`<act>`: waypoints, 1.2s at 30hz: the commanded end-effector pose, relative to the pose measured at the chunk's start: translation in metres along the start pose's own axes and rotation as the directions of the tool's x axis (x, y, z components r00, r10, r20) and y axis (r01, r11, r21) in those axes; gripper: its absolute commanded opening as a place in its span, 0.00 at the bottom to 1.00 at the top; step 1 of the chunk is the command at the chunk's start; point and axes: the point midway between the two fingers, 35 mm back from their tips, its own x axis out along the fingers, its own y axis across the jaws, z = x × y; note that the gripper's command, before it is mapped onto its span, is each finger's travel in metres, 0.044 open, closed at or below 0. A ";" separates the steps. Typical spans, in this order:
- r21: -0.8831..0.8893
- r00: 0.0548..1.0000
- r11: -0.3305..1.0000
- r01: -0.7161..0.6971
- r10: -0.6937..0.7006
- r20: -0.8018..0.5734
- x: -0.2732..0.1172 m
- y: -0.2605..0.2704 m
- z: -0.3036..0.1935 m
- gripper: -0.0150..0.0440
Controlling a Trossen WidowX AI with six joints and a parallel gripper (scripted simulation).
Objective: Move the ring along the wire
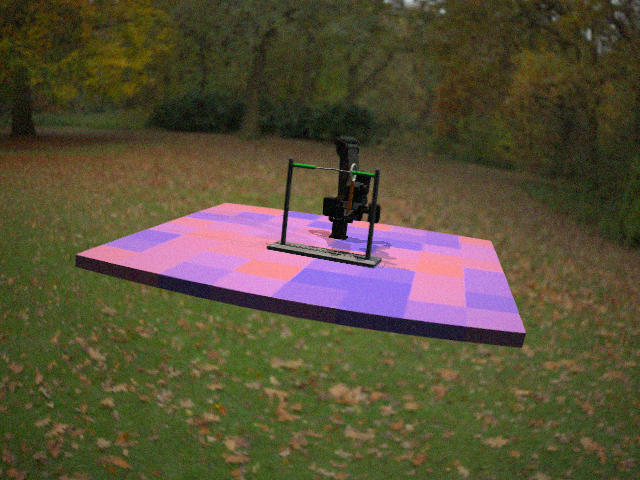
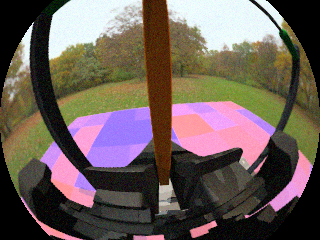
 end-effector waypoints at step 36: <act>0.005 1.000 1.000 -0.008 0.008 0.004 0.004 0.015 -0.019 0.00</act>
